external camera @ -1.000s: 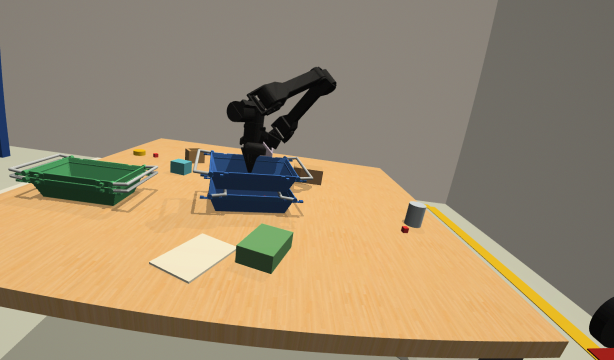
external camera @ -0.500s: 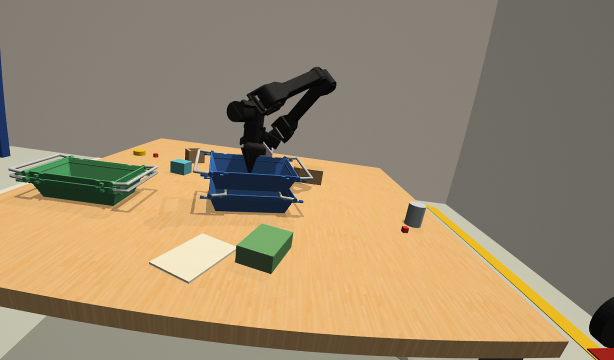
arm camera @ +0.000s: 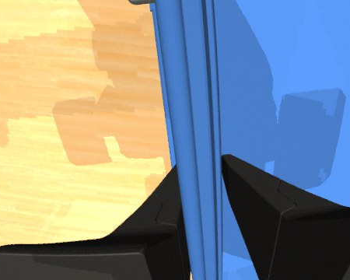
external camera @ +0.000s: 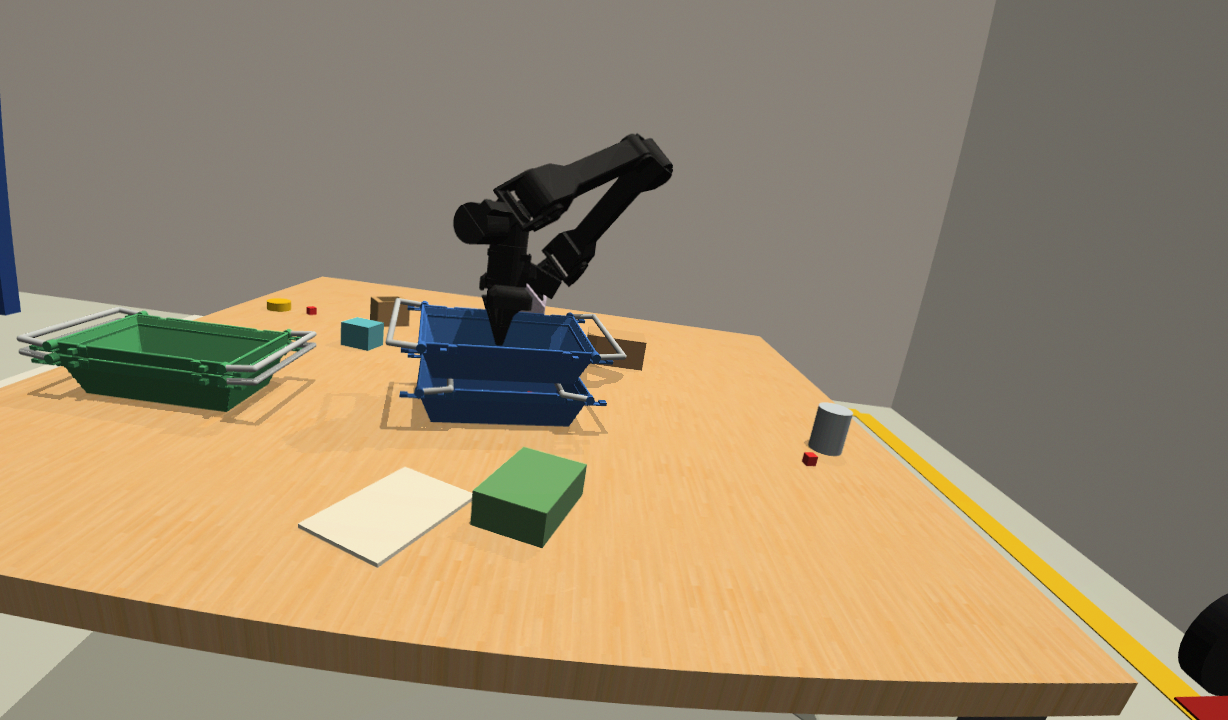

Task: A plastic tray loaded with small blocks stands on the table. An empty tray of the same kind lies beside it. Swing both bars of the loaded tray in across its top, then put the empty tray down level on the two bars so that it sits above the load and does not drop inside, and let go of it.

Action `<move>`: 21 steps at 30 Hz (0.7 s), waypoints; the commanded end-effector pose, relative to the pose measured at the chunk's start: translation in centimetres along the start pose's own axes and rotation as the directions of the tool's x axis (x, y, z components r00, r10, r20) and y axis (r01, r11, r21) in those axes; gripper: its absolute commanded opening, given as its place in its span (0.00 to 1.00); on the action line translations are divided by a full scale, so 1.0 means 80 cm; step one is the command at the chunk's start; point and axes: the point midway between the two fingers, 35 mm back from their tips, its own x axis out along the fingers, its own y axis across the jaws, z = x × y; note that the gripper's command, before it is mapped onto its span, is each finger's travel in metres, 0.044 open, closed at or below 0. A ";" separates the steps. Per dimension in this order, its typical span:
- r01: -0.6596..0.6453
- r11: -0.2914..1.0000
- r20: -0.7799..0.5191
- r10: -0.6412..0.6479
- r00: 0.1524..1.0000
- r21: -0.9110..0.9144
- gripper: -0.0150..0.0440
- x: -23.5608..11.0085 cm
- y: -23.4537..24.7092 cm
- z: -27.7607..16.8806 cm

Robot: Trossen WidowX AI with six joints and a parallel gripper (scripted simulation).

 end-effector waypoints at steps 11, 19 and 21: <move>-0.035 0.999 0.003 0.035 0.999 0.011 0.40 0.009 0.007 0.003; -0.035 0.999 0.003 0.035 0.999 0.011 0.60 0.009 0.007 0.003; -0.035 0.999 0.003 0.035 0.999 0.011 0.65 0.009 0.007 0.003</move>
